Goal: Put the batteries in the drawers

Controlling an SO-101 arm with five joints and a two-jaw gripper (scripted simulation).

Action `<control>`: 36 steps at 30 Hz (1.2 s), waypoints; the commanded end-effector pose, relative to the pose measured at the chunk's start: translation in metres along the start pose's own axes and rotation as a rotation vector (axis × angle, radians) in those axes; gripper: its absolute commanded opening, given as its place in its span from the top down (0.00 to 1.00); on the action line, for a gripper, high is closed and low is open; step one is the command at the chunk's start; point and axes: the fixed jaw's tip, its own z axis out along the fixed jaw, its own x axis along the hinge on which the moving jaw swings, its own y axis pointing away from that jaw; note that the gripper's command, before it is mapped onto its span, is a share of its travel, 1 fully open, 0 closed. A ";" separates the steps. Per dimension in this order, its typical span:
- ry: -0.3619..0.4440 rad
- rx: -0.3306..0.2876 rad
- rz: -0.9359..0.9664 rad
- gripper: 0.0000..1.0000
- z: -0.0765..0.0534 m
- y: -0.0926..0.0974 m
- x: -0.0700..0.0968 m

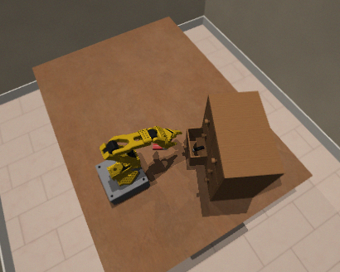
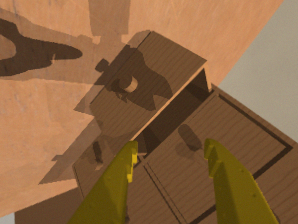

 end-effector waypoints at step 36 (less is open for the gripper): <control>-0.047 0.114 0.782 0.77 -0.004 0.004 -0.026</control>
